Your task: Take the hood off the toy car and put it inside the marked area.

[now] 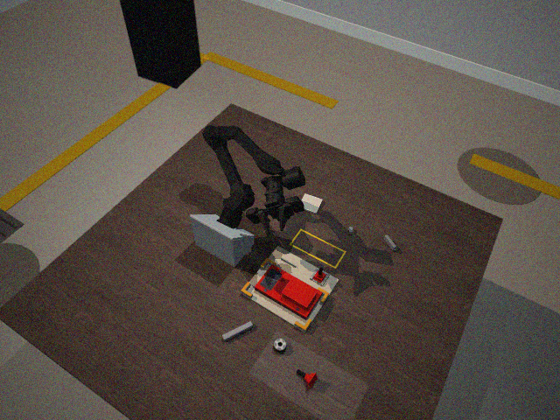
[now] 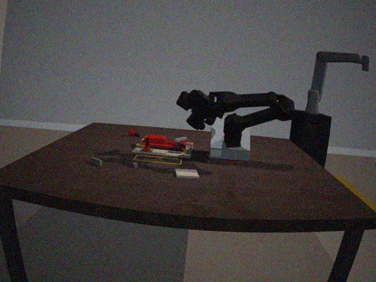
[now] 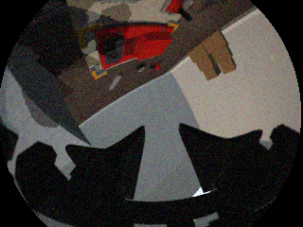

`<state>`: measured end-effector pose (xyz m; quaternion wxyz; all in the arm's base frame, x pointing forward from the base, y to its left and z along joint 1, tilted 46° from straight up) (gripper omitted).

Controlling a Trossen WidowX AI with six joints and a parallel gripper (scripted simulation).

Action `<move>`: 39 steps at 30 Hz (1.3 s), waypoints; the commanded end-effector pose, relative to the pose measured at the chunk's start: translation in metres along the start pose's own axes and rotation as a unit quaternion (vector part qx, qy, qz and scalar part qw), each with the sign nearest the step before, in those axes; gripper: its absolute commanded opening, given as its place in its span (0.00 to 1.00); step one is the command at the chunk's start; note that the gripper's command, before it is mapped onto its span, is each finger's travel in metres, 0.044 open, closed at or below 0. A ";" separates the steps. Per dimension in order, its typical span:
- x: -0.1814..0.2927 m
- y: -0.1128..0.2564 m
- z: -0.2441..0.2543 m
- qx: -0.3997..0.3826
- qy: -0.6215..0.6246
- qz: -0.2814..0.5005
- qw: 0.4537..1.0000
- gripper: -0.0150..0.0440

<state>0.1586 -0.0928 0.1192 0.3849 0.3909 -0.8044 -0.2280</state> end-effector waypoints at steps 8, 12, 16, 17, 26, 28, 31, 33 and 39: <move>-0.005 -0.007 -0.023 -0.090 -0.062 -0.068 0.992 0.98; -0.010 -0.016 -0.038 -0.149 -0.109 -0.106 0.977 1.00; -0.014 -0.029 -0.051 -0.209 -0.161 -0.142 0.954 1.00; -0.015 -0.033 -0.055 -0.225 -0.175 -0.150 0.947 1.00; -0.026 -0.075 -0.078 -0.366 -0.301 -0.209 0.855 1.00; -0.028 -0.086 -0.081 -0.397 -0.329 -0.218 0.828 1.00; -0.032 -0.103 -0.085 -0.442 -0.372 -0.230 0.783 1.00; -0.034 -0.116 -0.087 -0.471 -0.401 -0.236 0.749 1.00; -0.039 -0.155 -0.086 -0.552 -0.482 -0.245 0.635 1.00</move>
Point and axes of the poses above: the point midway between the two fingers, 35 mm back from their tips, its own y axis back along the fingers, its own z axis across the jaws, x = y × z, the point moved 3 cm from there along y, back along the fingers, and after that the axes turned 7 degrees about y, right-handed, at the moved point
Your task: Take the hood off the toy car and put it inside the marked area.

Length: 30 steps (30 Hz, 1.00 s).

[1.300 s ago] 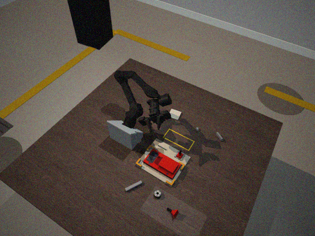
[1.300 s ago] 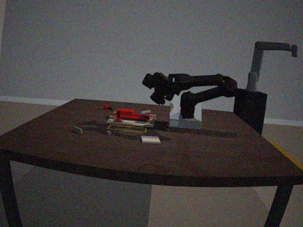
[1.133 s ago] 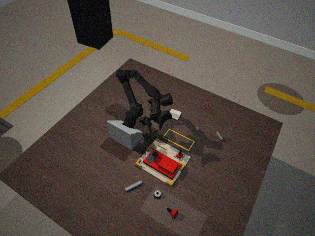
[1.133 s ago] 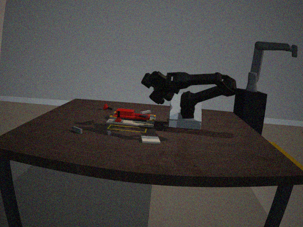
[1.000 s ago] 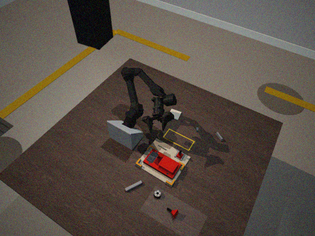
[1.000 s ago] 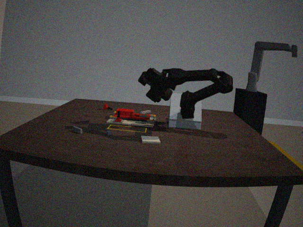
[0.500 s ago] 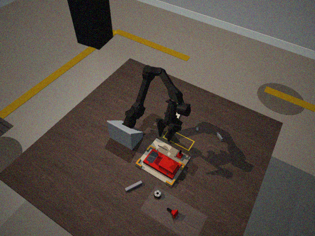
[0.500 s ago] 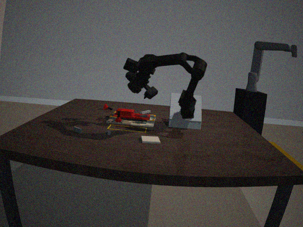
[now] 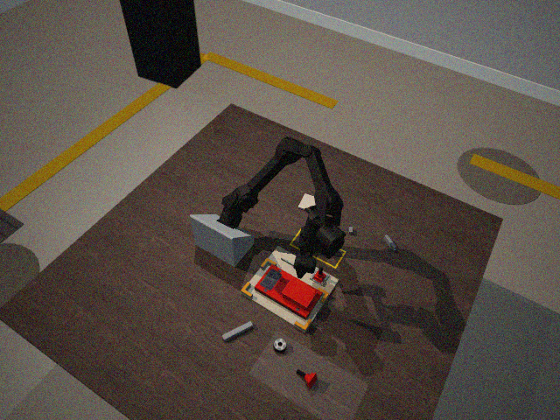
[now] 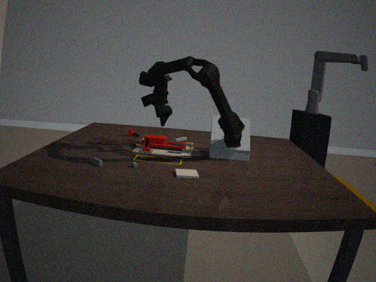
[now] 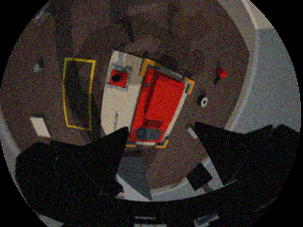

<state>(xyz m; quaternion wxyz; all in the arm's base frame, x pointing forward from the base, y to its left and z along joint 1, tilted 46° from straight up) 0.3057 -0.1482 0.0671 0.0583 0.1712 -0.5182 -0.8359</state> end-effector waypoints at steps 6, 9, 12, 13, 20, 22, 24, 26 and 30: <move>0.001 -0.031 -0.051 -0.137 -0.179 -0.053 0.973 1.00; 0.001 -0.032 -0.052 -0.140 -0.183 -0.054 0.972 1.00; 0.002 -0.032 -0.052 -0.140 -0.183 -0.054 0.972 1.00; 0.002 -0.032 -0.052 -0.140 -0.183 -0.054 0.972 1.00; 0.001 -0.035 -0.051 -0.140 -0.183 -0.054 0.972 1.00; 0.001 -0.037 -0.051 -0.140 -0.183 -0.054 0.972 1.00; 0.001 -0.039 -0.051 -0.140 -0.183 -0.054 0.972 1.00; 0.000 -0.040 -0.050 -0.140 -0.183 -0.054 0.972 1.00; 0.000 -0.043 -0.050 -0.140 -0.183 -0.054 0.972 1.00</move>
Point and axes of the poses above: the point midway between the two fingers, 35 mm back from their tips, its own y axis back along the fingers, its own z axis across the jaws, x = y × z, the point moved 3 cm from there along y, back along the fingers, and after that the axes turned 7 degrees about y, right-handed, at the moved point
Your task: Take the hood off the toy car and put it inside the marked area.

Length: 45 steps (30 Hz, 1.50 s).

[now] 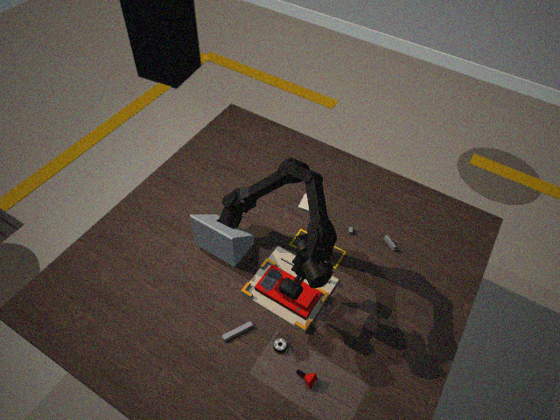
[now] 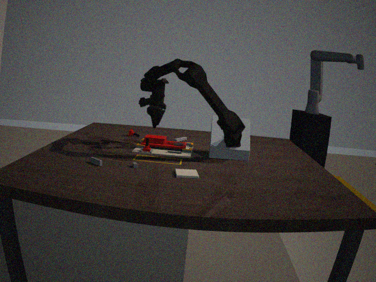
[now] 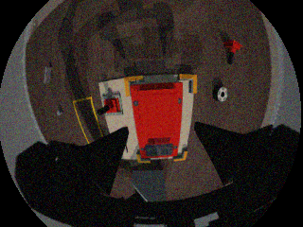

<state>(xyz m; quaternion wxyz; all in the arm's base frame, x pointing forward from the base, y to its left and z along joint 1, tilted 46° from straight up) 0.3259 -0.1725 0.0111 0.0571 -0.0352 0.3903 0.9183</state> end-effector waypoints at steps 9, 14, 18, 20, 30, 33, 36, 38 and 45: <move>0.000 -0.011 0.000 -0.002 -0.003 -0.001 1.000 1.00; 0.000 -0.015 0.000 -0.002 -0.002 -0.001 1.000 1.00; 0.000 -0.018 0.000 -0.002 -0.002 -0.001 1.000 1.00; 0.000 -0.020 0.000 -0.002 -0.002 -0.001 1.000 1.00; 0.000 -0.028 0.000 -0.003 -0.002 -0.001 1.000 1.00; 0.000 -0.031 0.000 -0.003 -0.002 -0.002 1.000 1.00; 0.001 -0.033 0.000 -0.003 -0.002 -0.002 1.000 1.00; 0.001 -0.035 0.000 -0.003 -0.002 -0.002 1.000 1.00; 0.001 -0.041 0.000 -0.003 -0.002 -0.002 1.000 1.00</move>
Point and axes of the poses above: the point midway between the two fingers, 35 mm back from their tips, its own y axis back along the fingers, its own z axis across the jaws, x = y × z, the point moved 3 cm from there along y, back along the fingers, and after that the axes turned 7 degrees about y, right-handed, at the moved point
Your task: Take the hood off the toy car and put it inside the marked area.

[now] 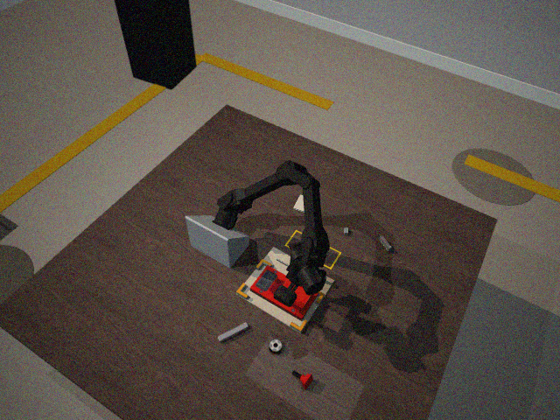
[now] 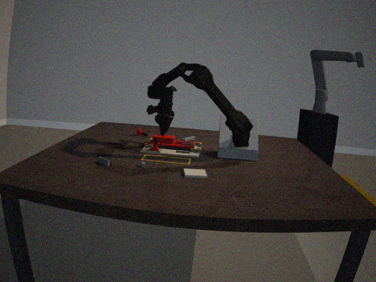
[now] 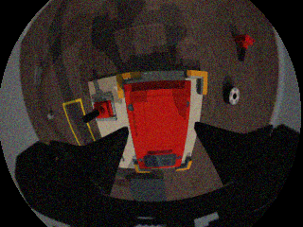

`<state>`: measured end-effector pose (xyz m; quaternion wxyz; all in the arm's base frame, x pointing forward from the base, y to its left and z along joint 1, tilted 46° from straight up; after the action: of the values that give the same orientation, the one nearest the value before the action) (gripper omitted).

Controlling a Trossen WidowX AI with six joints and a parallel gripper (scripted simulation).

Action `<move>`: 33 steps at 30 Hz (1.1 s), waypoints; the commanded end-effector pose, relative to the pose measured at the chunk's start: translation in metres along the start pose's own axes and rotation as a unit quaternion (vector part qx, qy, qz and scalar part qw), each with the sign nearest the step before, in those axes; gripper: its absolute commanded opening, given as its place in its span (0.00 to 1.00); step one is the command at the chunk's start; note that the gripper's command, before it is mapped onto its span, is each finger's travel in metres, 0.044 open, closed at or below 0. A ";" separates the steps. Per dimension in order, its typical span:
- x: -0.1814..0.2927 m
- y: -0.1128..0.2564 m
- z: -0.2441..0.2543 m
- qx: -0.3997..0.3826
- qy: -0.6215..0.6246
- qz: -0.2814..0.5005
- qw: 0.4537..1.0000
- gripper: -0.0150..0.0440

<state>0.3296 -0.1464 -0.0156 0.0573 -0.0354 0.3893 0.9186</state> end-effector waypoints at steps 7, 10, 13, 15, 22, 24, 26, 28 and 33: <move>0.001 -0.007 0.000 -0.002 -0.002 -0.001 1.000 1.00; 0.001 -0.008 0.000 -0.002 -0.002 -0.001 1.000 1.00; 0.000 -0.009 0.000 -0.002 -0.002 -0.001 1.000 1.00; 0.000 -0.010 0.000 -0.002 -0.002 -0.001 1.000 1.00; 0.000 -0.014 0.000 -0.002 -0.002 -0.001 1.000 1.00; 0.000 -0.015 0.000 -0.003 -0.002 -0.001 1.000 1.00; 0.000 -0.016 0.000 -0.003 -0.002 -0.001 1.000 1.00; 0.000 -0.017 0.000 -0.003 -0.002 -0.001 1.000 1.00; 0.000 -0.019 0.000 -0.003 -0.002 -0.001 1.000 1.00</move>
<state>0.3313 -0.1344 -0.0276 0.0573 -0.0355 0.3889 0.9188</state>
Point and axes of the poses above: the point midway between the two fingers, 35 mm back from their tips, its own y axis back along the fingers, its own z axis across the jaws, x = y × z, the point moved 3 cm from there along y, back along the fingers, and after that the axes turned 7 degrees about y, right-handed, at the moved point
